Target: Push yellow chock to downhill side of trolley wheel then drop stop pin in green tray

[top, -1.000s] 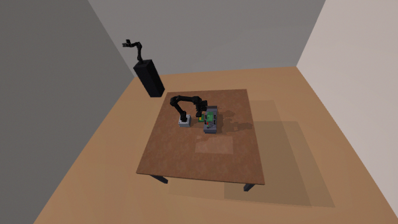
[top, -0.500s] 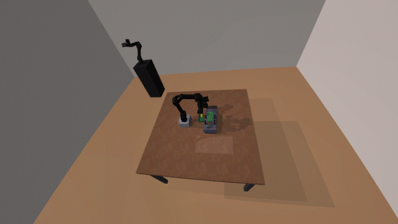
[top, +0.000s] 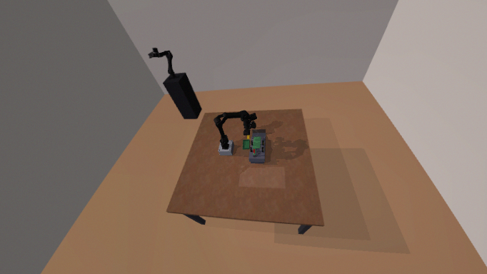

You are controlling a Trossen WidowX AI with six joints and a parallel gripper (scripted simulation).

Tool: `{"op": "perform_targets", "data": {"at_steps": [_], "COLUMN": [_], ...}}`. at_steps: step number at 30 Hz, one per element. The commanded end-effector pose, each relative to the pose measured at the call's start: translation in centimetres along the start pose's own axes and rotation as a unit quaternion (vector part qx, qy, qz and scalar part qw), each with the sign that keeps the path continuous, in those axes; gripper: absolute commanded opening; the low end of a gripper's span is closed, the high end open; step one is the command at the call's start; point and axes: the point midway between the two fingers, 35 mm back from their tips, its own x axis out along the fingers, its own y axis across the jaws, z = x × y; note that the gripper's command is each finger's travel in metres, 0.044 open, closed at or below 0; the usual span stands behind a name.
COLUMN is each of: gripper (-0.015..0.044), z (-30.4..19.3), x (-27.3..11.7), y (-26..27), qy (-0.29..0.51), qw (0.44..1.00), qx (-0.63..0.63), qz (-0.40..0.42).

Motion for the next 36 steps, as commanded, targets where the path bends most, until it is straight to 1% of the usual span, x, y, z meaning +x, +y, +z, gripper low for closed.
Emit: {"op": "perform_targets", "data": {"at_steps": [1,6,13,16,27,32,36], "gripper": [0.0000,0.0000,0.0000,0.0000,0.0000,0.0000,0.0000], "z": [0.5,0.7,0.7,0.8,3.6,3.7,3.6], "x": [0.2,0.3,0.3,0.3,0.9,1.1,2.2], "y": [1.8,2.9,3.3,3.3,3.6,3.6,3.5], "qy": [0.000,0.000,0.000,0.000,-0.001,-0.001,-0.001], "qw": [1.000,1.000,0.999,0.999,0.999,0.999,0.999], "qx": [0.002,0.002,0.002,0.002,0.002,0.002,0.002], "qz": [0.003,0.001,-0.053,-0.053,-0.053,-0.053,-0.053]}}
